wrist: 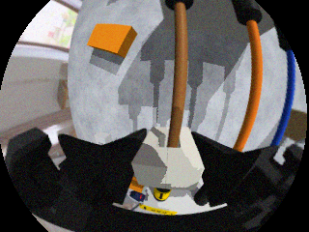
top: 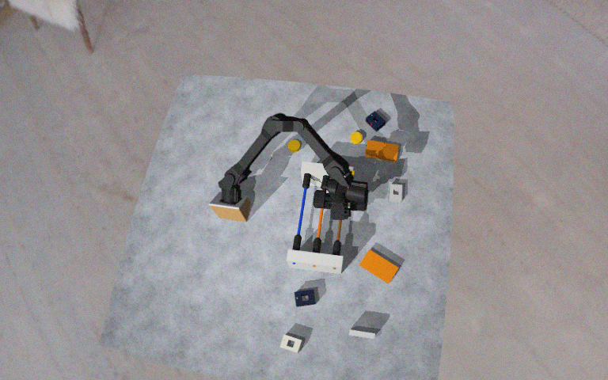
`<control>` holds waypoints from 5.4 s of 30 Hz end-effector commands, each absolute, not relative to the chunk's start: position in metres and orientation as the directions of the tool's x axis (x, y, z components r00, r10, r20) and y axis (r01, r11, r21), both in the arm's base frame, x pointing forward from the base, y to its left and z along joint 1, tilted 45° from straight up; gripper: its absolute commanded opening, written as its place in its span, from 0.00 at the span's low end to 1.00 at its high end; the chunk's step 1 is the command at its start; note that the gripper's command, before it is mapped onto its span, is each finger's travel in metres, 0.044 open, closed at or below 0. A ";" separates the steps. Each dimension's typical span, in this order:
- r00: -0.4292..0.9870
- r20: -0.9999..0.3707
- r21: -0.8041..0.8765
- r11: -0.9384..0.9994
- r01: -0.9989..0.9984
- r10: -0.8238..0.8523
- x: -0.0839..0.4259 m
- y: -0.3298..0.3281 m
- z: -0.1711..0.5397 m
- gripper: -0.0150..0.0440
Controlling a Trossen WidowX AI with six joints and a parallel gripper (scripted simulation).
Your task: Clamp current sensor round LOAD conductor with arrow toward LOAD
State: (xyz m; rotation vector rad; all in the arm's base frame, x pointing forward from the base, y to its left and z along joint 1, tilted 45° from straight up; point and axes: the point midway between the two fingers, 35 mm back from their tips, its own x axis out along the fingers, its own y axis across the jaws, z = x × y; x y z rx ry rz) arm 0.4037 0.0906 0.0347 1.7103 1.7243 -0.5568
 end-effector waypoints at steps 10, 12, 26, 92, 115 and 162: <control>0.049 -0.694 0.136 0.064 0.989 0.718 0.400 0.090 0.034 0.25; 0.049 -0.694 0.136 0.064 0.989 0.718 0.400 0.090 0.034 0.25; 0.053 -0.694 0.141 0.064 0.988 0.718 0.402 0.090 0.034 0.65; 0.156 -0.676 0.211 -0.014 0.977 0.721 0.384 0.016 0.104 1.00; 0.156 -0.676 0.211 -0.014 0.977 0.721 0.384 0.016 0.104 1.00; 0.437 -0.897 0.405 0.540 0.738 0.075 0.302 0.077 0.191 1.00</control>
